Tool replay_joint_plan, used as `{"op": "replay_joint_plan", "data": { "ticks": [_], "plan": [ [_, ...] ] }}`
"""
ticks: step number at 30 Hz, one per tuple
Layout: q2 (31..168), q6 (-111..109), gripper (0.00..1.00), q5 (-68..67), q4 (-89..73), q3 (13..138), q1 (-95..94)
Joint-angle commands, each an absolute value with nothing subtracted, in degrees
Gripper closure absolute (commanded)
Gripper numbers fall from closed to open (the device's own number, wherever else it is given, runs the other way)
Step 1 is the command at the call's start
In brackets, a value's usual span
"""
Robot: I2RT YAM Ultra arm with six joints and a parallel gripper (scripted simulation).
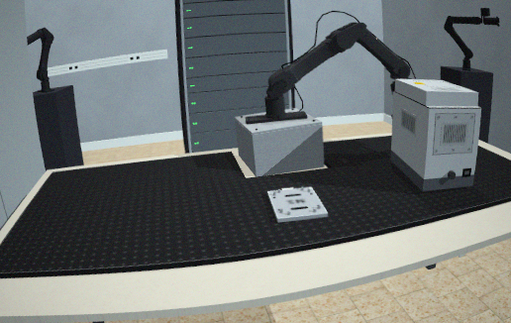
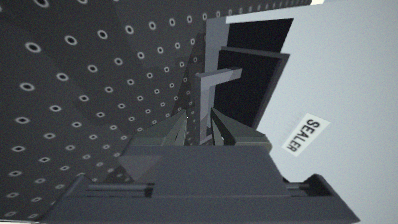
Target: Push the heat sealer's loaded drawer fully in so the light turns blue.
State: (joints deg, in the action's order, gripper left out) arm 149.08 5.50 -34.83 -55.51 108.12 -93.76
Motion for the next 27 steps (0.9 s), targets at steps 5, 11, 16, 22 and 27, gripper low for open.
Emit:
{"op": "replay_joint_plan", "data": {
  "ticks": [5, 11, 16, 22, 27],
  "plan": [
    [147.5, 6.2, 0.7, -35.8, -56.5, 110.0, -94.3],
    [146.6, 7.1, 0.7, -35.7, -58.3, 110.7, -95.1],
    [146.2, 7.8, 0.7, -35.6, -59.9, 111.6, -95.7],
    [145.9, 8.3, 0.7, -35.4, -61.3, 112.3, -96.2],
    [145.6, 9.0, 0.7, -35.2, -63.0, 113.3, -96.8]
  ]
}}
